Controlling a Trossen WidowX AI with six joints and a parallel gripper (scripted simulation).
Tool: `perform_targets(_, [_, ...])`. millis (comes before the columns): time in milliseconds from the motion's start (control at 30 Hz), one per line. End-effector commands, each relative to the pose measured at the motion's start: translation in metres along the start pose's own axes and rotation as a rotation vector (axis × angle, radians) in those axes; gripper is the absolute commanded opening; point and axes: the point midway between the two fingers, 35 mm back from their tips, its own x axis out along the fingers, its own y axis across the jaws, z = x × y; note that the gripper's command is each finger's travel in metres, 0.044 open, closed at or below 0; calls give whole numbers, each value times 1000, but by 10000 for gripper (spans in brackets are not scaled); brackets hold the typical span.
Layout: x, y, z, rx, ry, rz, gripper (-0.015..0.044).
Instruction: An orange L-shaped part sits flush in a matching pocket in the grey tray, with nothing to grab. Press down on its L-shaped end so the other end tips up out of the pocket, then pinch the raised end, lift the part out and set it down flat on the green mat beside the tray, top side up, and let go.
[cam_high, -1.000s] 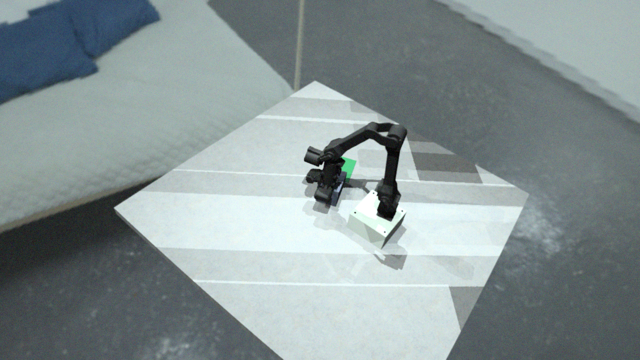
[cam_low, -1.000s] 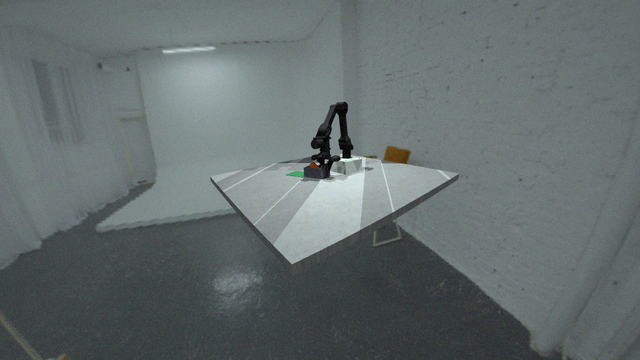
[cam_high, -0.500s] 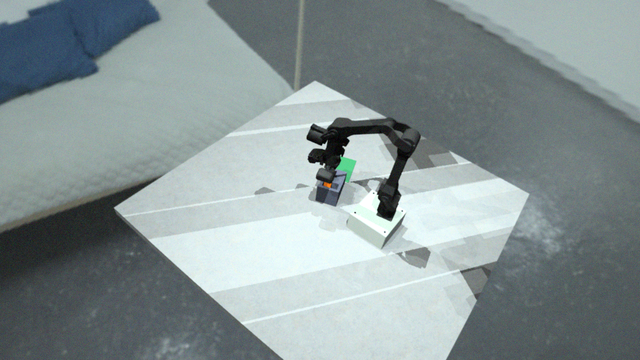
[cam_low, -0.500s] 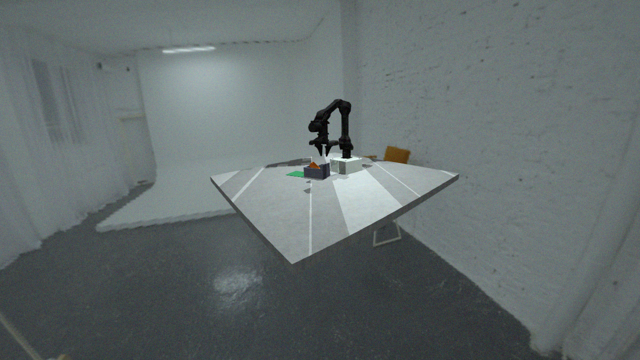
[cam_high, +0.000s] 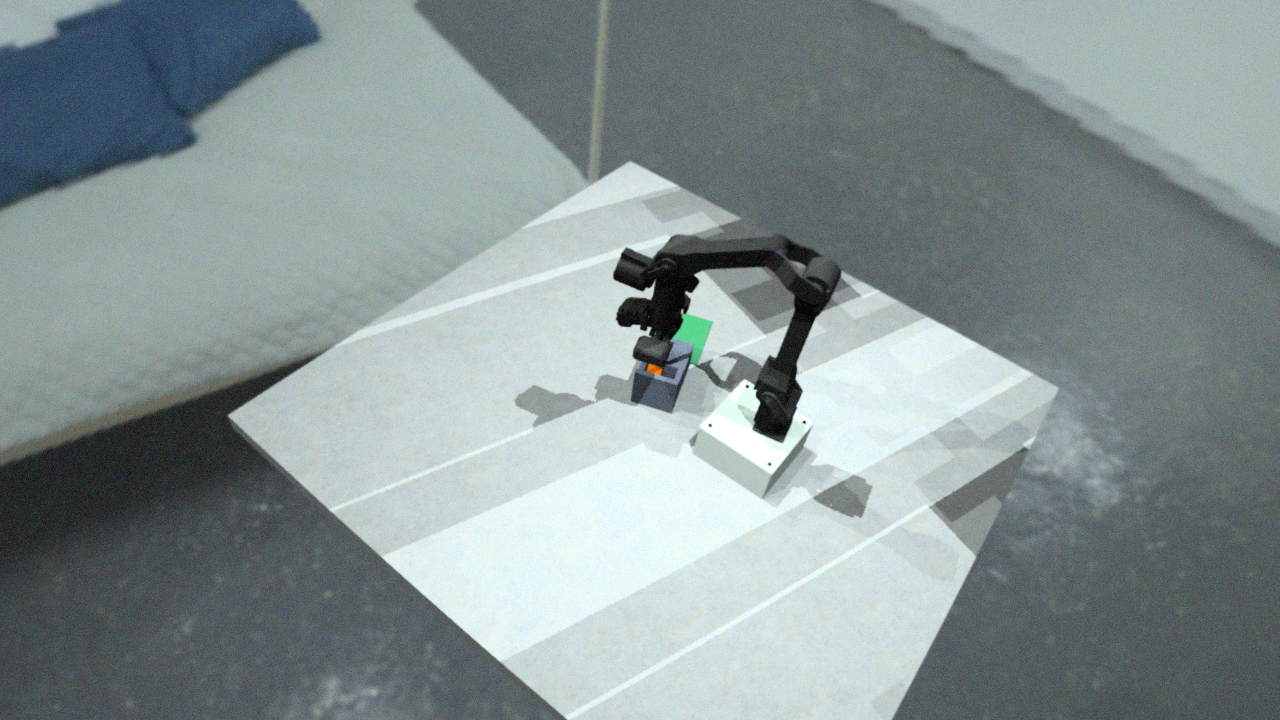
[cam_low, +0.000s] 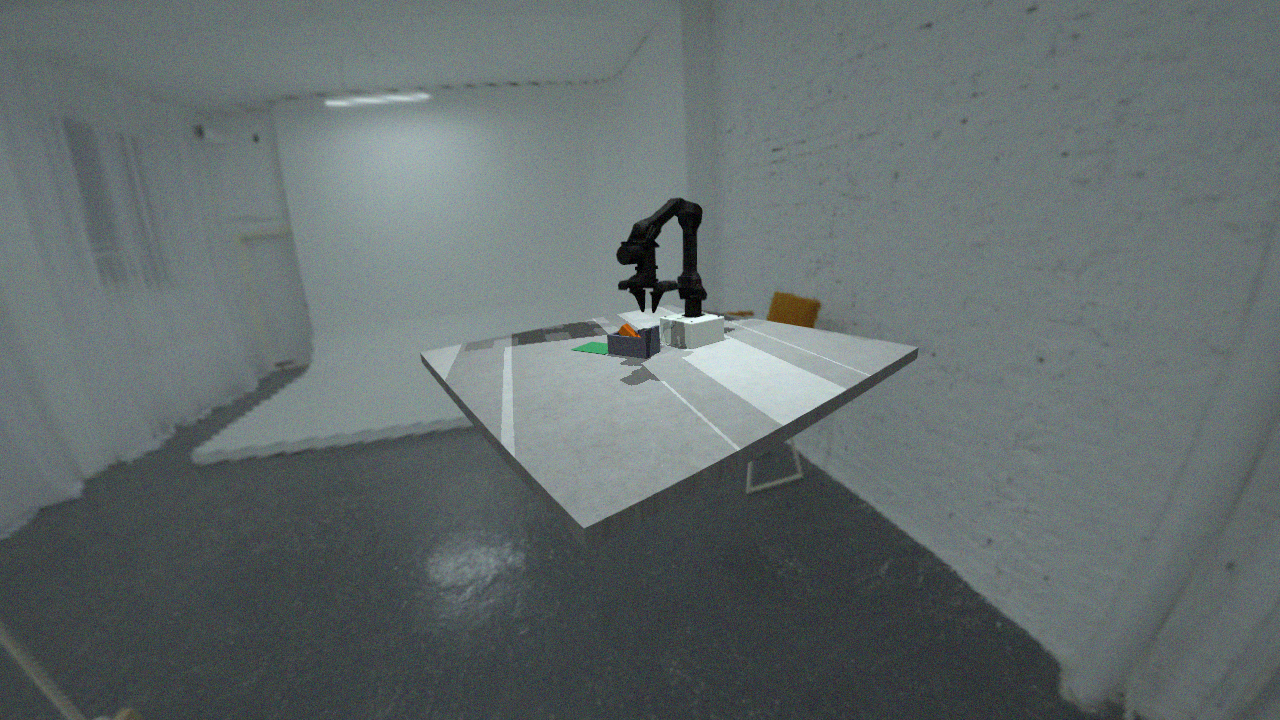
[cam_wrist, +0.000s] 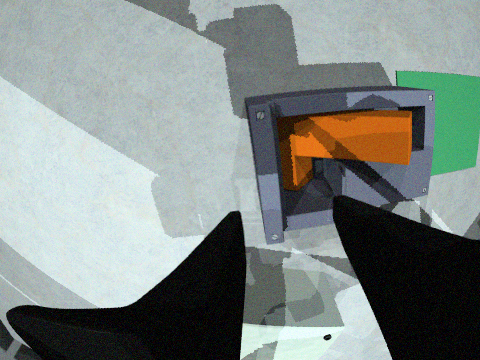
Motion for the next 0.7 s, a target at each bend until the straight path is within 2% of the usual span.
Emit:
perform_targets(0, [0, 0, 1, 1, -3, -1, 180])
perform_targets(300, [0, 0, 1, 1, -3, -1, 180])
perform_targets(367, [0, -3, 1, 54, -3, -1, 233])
perform_targets(433, [-1, -8, 3, 178, -2, -2, 280])
perform_targets(667, [-3, -46, 8, 933, 3, -10, 280])
